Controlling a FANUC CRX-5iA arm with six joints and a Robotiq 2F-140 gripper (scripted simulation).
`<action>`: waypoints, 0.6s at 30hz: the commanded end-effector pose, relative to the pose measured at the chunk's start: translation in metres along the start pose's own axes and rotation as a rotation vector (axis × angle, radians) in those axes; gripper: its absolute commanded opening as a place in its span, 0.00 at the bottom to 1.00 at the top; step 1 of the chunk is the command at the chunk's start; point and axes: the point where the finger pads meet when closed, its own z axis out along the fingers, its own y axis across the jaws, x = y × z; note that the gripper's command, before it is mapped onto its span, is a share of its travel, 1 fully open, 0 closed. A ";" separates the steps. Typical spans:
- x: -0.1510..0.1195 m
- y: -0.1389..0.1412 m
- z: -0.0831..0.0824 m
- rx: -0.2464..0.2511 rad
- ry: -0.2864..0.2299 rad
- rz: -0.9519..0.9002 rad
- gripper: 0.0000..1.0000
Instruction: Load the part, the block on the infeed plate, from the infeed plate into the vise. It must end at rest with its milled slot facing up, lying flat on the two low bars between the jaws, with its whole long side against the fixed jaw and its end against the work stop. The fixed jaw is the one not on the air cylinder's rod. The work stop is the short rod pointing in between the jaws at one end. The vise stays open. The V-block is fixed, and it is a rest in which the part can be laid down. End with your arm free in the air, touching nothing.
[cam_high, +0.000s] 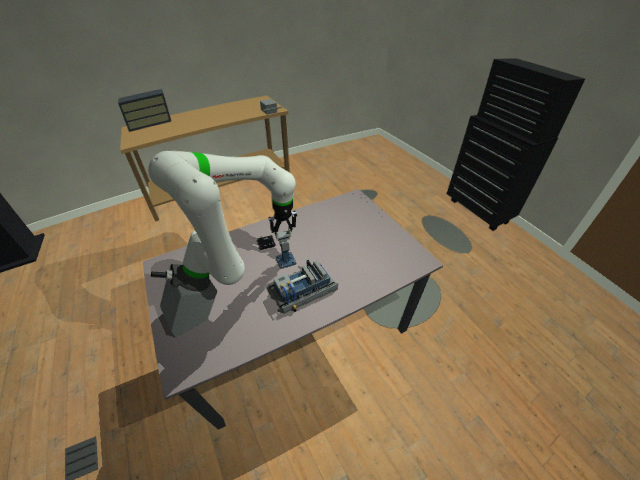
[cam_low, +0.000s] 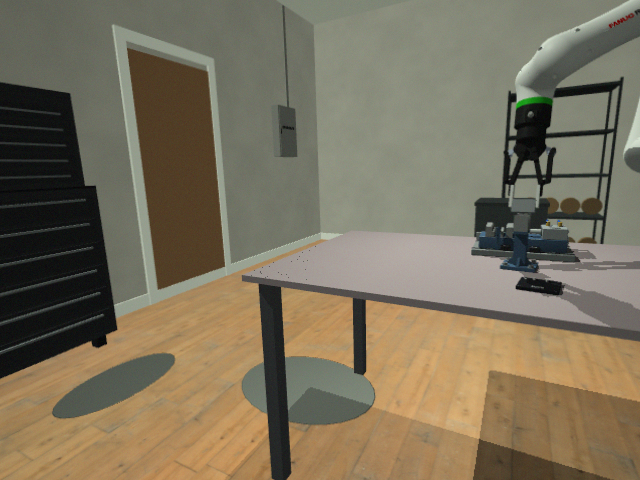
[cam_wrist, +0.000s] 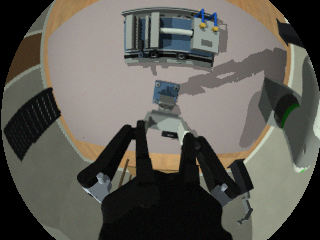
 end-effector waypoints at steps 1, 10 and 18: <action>-0.001 0.001 0.000 0.003 0.048 0.003 0.00; -0.002 0.001 0.000 0.003 0.107 0.003 0.00; -0.004 0.001 0.000 0.003 0.166 0.003 0.00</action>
